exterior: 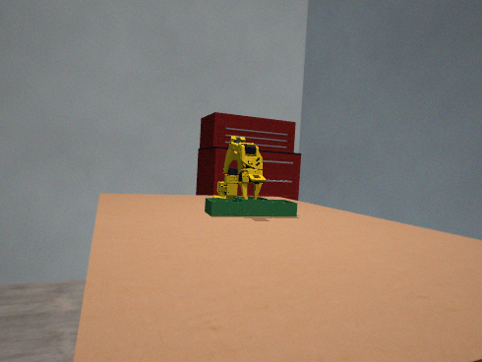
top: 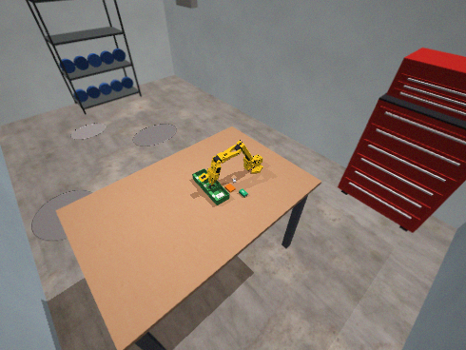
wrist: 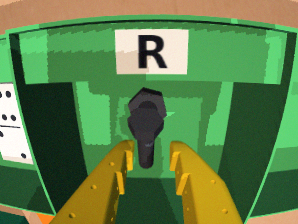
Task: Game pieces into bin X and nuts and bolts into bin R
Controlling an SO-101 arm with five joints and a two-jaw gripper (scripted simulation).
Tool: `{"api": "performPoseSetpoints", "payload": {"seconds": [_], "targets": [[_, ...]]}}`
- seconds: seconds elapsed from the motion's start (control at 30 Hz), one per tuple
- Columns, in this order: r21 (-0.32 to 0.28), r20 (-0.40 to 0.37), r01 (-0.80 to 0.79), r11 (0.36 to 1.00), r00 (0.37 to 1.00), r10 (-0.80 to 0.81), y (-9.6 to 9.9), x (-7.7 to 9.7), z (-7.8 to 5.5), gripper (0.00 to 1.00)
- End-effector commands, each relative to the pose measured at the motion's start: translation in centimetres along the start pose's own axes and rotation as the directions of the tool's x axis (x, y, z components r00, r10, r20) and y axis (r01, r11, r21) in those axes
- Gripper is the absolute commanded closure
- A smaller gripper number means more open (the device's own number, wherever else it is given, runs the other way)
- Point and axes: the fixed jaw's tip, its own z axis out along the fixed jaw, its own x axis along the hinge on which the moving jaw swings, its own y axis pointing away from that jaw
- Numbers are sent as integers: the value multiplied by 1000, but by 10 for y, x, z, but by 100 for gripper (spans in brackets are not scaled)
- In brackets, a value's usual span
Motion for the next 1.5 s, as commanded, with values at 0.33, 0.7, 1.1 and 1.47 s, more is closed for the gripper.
{"api": "performPoseSetpoints", "payload": {"seconds": [0.33, 0.7, 1.1, 1.47], "targets": [[2, 67, -5, 1000, 998, 5, -3, -10, -12, 84], [2, 67, -5, 1000, 998, 5, -3, -11, -18, 83], [2, 67, -5, 1000, 998, 5, -3, -12, -46, 83], [2, 67, -5, 1000, 998, 5, -3, -10, -61, 83]]}}
